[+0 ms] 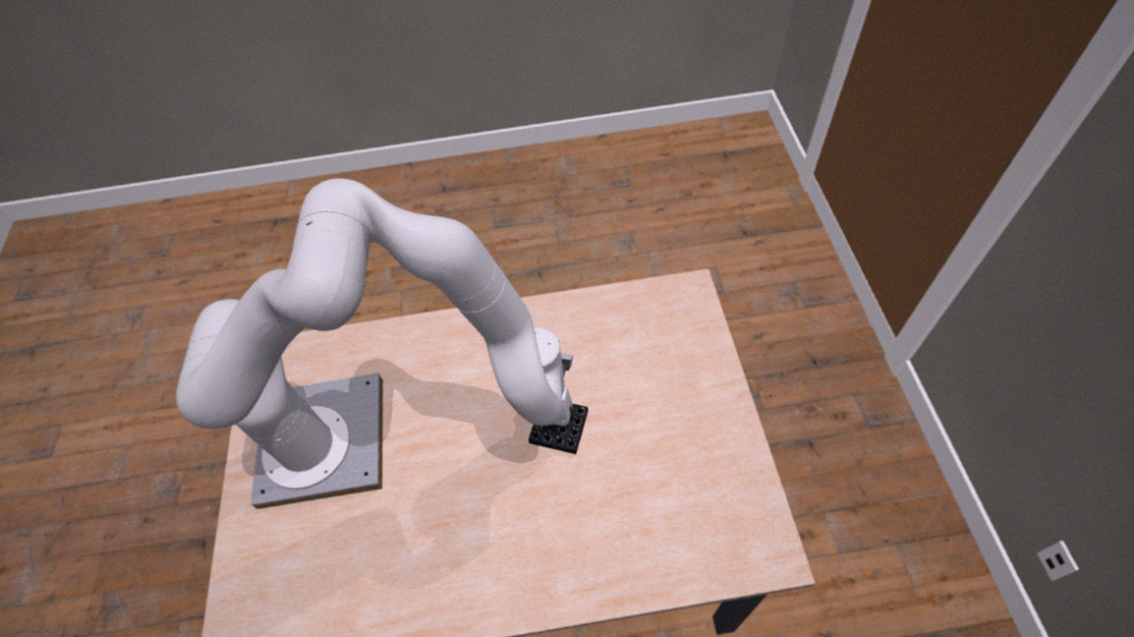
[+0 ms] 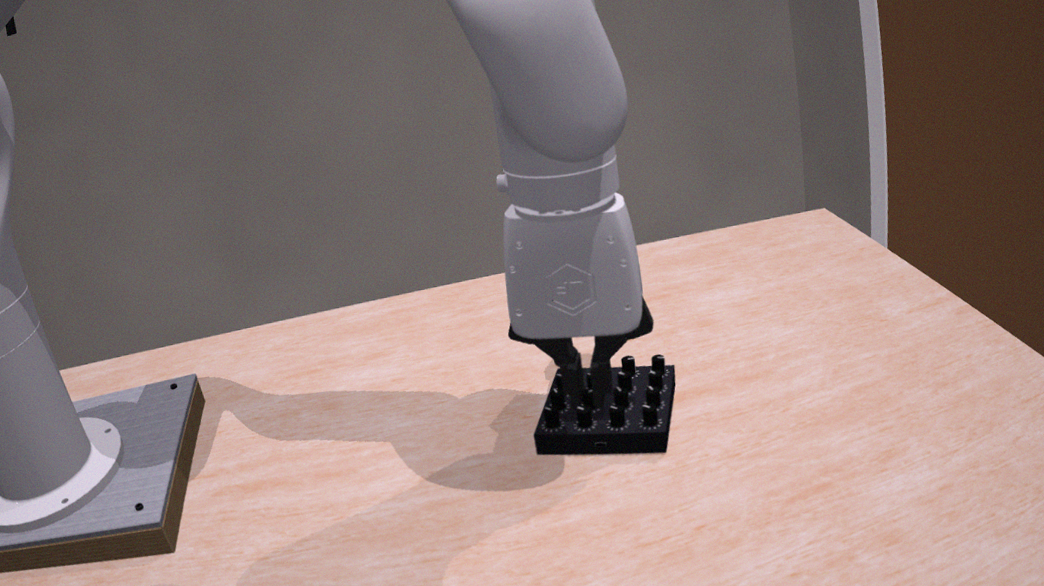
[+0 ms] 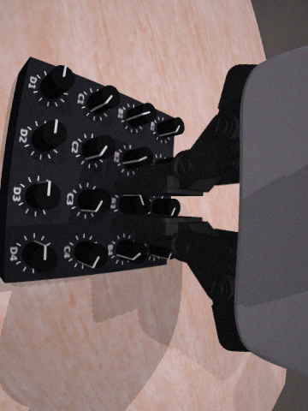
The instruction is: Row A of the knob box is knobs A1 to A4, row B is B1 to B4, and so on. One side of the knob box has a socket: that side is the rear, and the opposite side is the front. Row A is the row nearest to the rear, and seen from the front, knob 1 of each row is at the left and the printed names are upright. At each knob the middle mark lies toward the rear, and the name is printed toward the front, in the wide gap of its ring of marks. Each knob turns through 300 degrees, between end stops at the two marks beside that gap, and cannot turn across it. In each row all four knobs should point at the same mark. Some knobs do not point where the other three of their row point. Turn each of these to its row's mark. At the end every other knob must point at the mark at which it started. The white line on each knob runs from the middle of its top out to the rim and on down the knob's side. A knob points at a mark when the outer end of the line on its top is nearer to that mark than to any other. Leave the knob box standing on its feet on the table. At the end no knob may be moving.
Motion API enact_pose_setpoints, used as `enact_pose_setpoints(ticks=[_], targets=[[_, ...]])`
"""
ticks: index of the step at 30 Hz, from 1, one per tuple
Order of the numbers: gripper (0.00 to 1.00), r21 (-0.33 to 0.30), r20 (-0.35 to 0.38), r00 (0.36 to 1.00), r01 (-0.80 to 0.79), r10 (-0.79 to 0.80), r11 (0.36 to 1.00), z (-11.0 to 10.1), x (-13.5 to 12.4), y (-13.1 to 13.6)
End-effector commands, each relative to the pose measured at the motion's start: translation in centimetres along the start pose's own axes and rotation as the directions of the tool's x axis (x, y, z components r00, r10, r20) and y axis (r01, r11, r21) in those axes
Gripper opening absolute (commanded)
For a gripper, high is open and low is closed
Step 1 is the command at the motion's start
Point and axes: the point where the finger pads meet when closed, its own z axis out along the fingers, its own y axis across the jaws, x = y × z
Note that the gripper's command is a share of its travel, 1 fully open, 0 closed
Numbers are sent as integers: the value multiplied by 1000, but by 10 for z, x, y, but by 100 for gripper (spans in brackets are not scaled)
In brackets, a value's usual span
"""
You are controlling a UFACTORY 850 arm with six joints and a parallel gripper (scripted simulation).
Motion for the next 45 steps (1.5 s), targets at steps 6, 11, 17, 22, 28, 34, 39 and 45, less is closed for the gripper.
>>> enact_pose_setpoints(ticks=[6, 11, 17, 22, 28, 34, 39, 45], targets=[[8, -2, -1, 1000, 0, 0, 1000, -1, 0, 1], [8, -2, -1, 1000, -1, 1, 1000, -1, 0, 1], [8, -2, -1, 1000, -13, 13, 1000, -1, 0, 1], [8, -2, -1, 1000, -30, 30, 1000, -1, 0, 1], [8, -2, -1, 998, -66, 66, 998, -1, 0, 1], [8, -2, -1, 991, -132, 132, 991, -1, 0, 1], [8, -2, -1, 982, -190, 190, 982, -1, 0, 1], [8, -2, -1, 961, -276, 276, 961, -1, 0, 1]])
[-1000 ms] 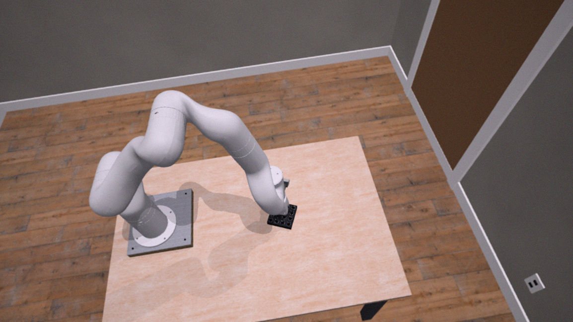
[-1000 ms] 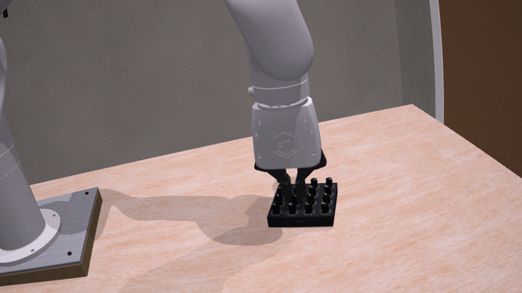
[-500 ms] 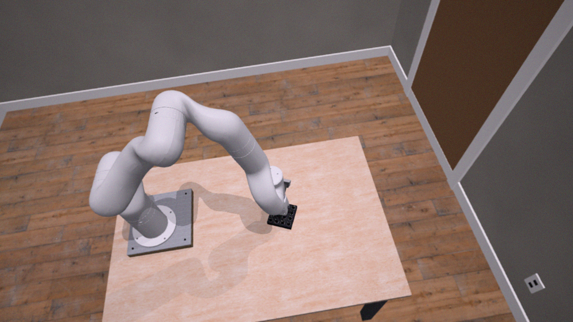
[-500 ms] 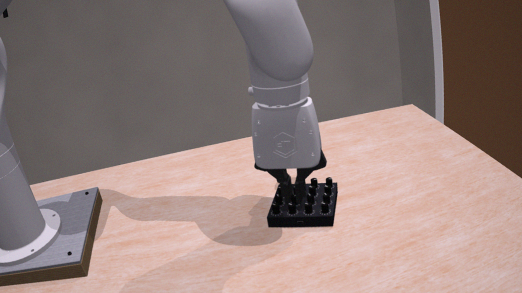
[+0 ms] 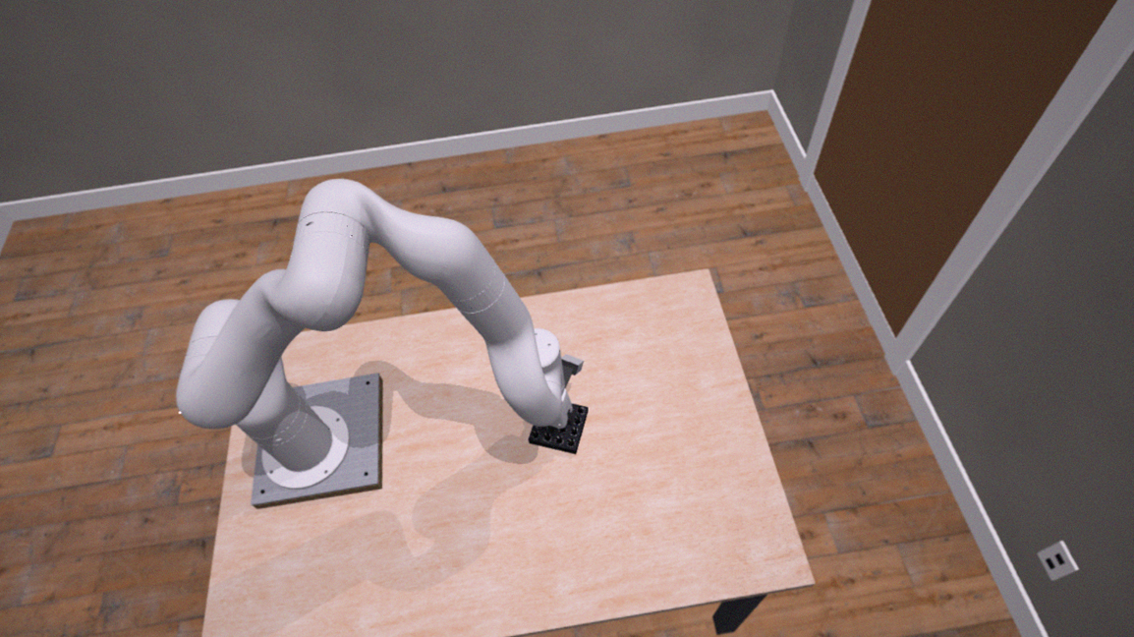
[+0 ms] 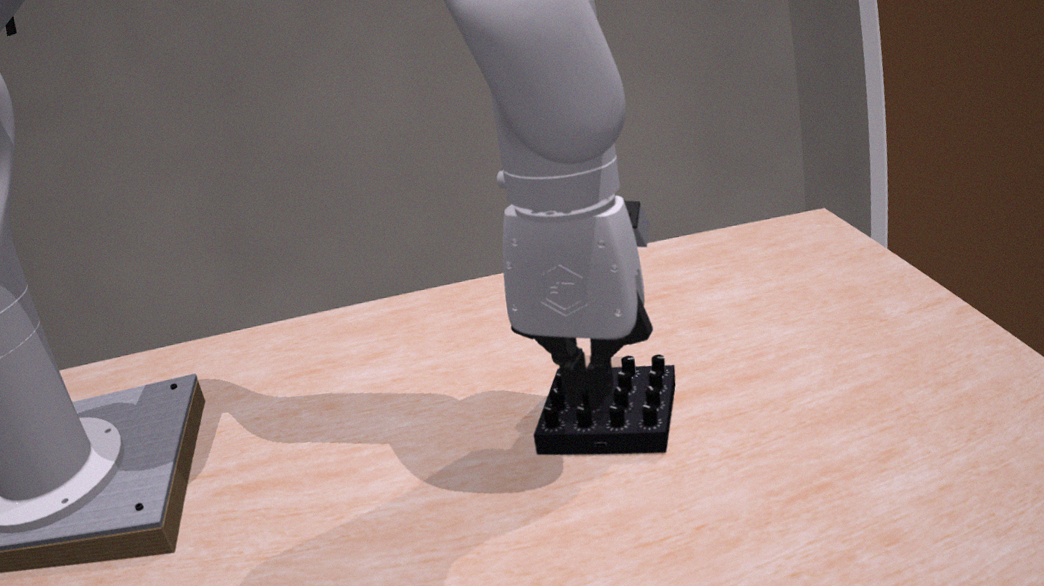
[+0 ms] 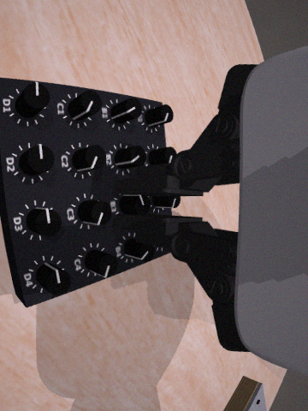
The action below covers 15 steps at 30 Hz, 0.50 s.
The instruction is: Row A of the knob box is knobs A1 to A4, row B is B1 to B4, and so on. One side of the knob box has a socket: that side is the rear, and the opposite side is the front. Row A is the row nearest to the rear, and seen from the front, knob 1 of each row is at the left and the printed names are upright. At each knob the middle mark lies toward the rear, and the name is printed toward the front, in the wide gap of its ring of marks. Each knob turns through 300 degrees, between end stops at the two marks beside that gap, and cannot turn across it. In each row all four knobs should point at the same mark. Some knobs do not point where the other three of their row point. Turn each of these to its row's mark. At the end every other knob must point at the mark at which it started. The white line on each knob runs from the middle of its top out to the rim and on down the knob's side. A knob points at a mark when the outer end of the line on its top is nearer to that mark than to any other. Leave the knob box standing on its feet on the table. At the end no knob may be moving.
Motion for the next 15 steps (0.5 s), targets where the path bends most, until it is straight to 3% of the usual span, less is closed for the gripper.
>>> enact_pose_setpoints(ticks=[1, 15], targets=[[8, -4, 3, 996, -85, 85, 996, -1, 0, 1], [8, -5, 2, 935, -354, 354, 935, -1, 0, 1]])
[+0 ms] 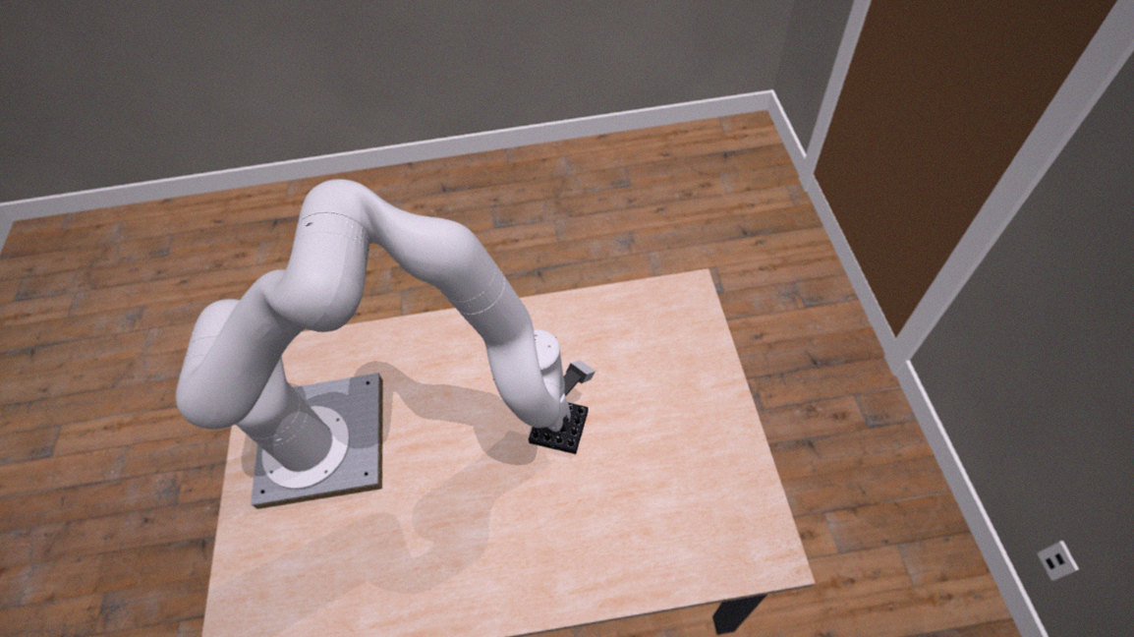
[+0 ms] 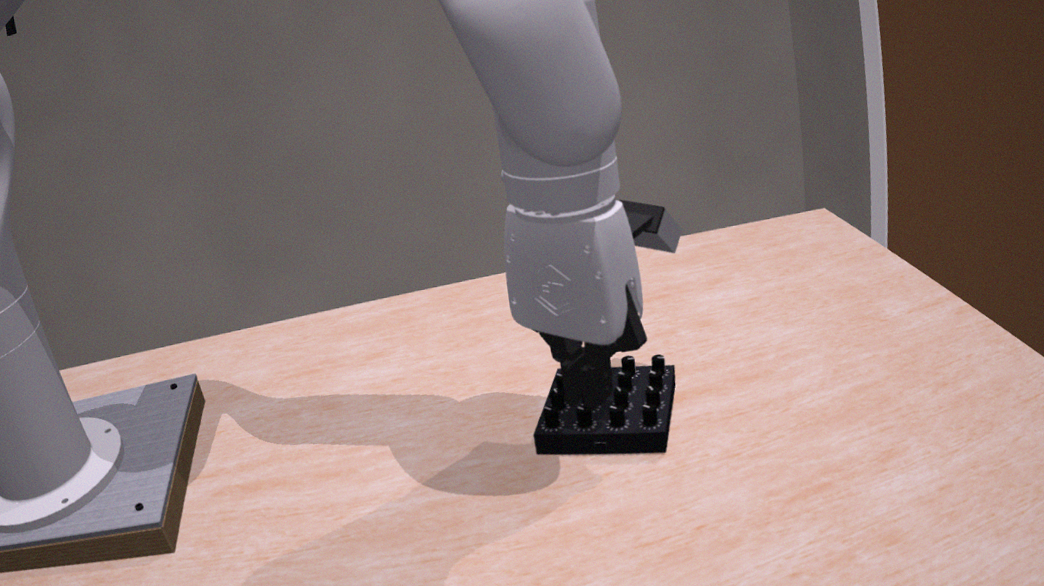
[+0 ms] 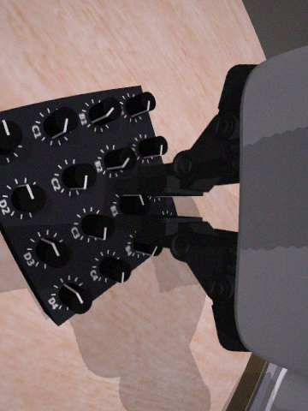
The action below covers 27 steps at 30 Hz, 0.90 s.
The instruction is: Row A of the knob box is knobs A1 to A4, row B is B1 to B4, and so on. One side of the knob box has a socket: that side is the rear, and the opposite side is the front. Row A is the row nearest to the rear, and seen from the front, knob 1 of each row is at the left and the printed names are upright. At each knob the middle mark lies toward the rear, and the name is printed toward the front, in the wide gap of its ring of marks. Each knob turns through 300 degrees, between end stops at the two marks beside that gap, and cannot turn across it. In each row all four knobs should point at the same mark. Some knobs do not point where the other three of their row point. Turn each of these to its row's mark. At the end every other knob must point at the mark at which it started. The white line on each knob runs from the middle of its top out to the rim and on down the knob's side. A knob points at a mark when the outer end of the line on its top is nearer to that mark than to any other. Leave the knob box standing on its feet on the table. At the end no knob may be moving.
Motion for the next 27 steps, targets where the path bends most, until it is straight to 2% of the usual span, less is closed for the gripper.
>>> enact_pose_setpoints(ticks=[1, 12, 14, 27], targets=[[8, -11, 8, 994, -108, 108, 994, -1, 1, 1], [8, -13, 4, 920, -391, 391, 920, -1, 1, 1], [8, -13, 4, 920, -391, 391, 920, -1, 1, 1], [8, -14, 0, 743, -669, 670, 743, -1, 1, 1]])
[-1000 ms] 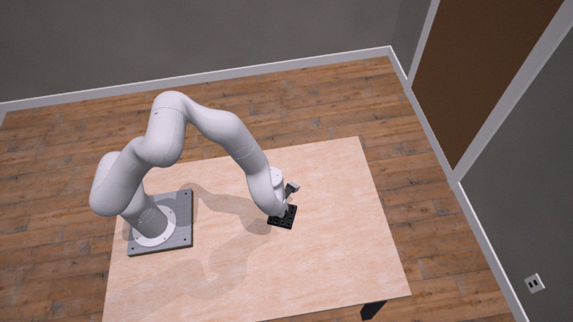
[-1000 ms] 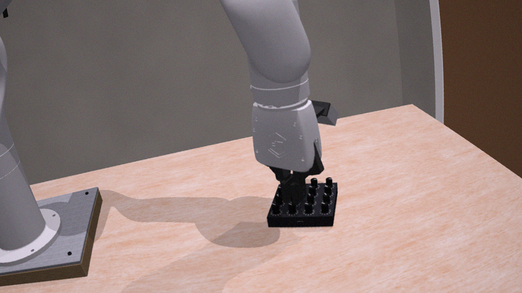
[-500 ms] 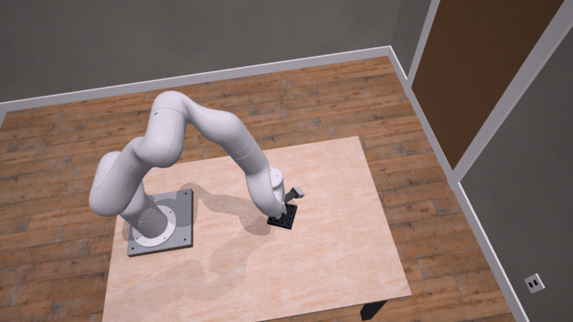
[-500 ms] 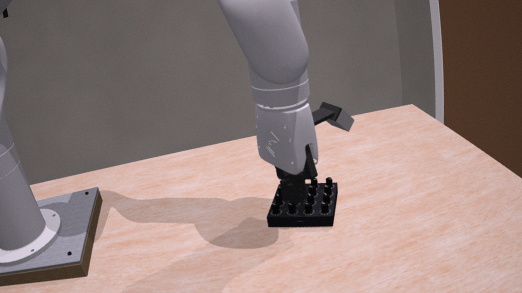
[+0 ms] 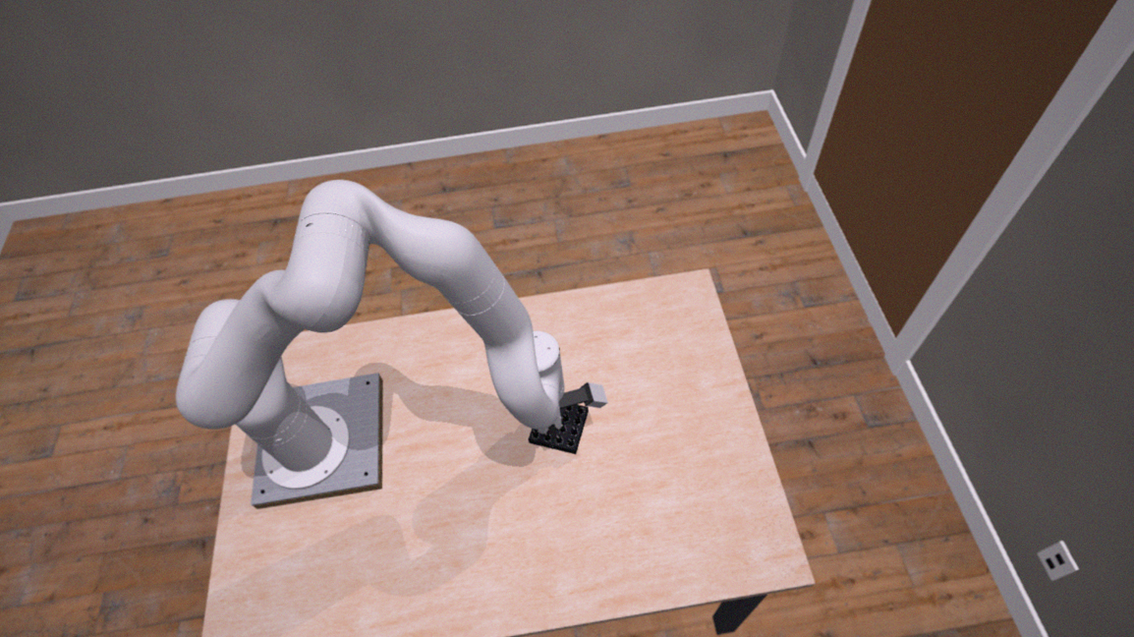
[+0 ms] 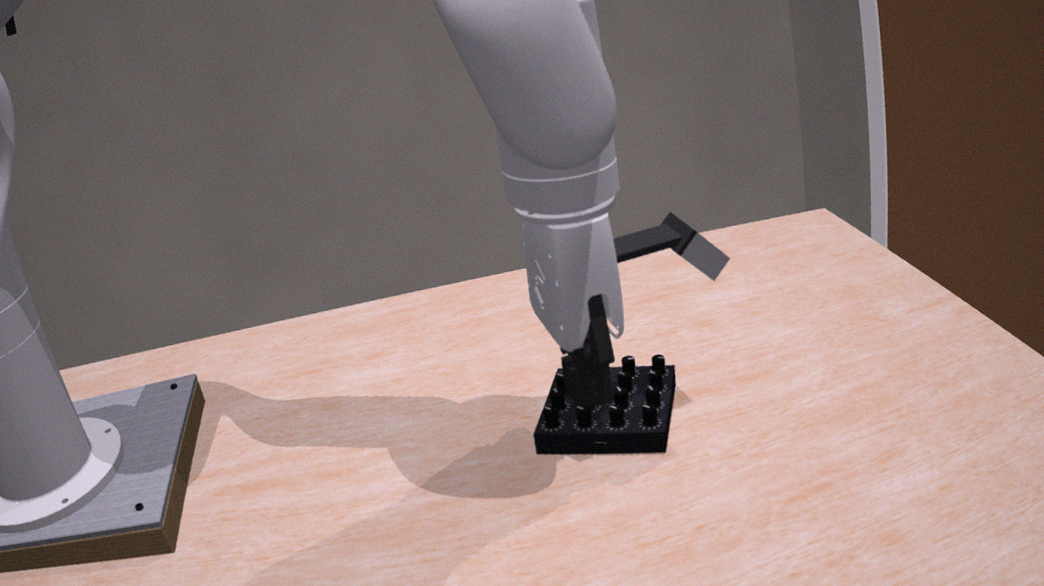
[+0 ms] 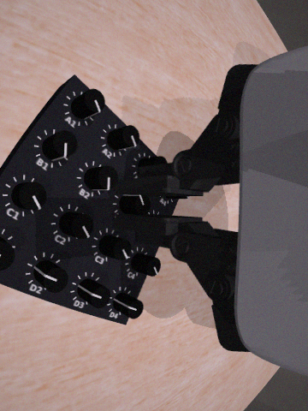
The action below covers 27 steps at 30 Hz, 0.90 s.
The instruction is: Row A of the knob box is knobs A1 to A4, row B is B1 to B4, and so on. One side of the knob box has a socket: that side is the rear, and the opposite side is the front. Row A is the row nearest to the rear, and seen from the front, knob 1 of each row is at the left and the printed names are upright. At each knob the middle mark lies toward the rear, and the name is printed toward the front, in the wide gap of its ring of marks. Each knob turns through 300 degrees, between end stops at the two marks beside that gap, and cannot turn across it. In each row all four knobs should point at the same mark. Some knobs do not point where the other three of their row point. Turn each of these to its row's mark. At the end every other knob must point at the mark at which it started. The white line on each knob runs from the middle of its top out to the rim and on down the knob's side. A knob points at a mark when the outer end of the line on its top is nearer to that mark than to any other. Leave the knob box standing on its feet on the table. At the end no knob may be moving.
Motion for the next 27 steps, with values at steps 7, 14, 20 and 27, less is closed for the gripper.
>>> enact_pose_setpoints(ticks=[7, 14, 20, 27], targets=[[8, -23, 0, 977, -215, 215, 976, -1, 1, 0], [8, -23, -3, 941, -338, 338, 941, -1, 1, 0], [8, -23, -4, 914, -405, 405, 914, -1, 1, 0], [8, -22, -6, 887, -461, 461, 887, -1, 1, 0]])
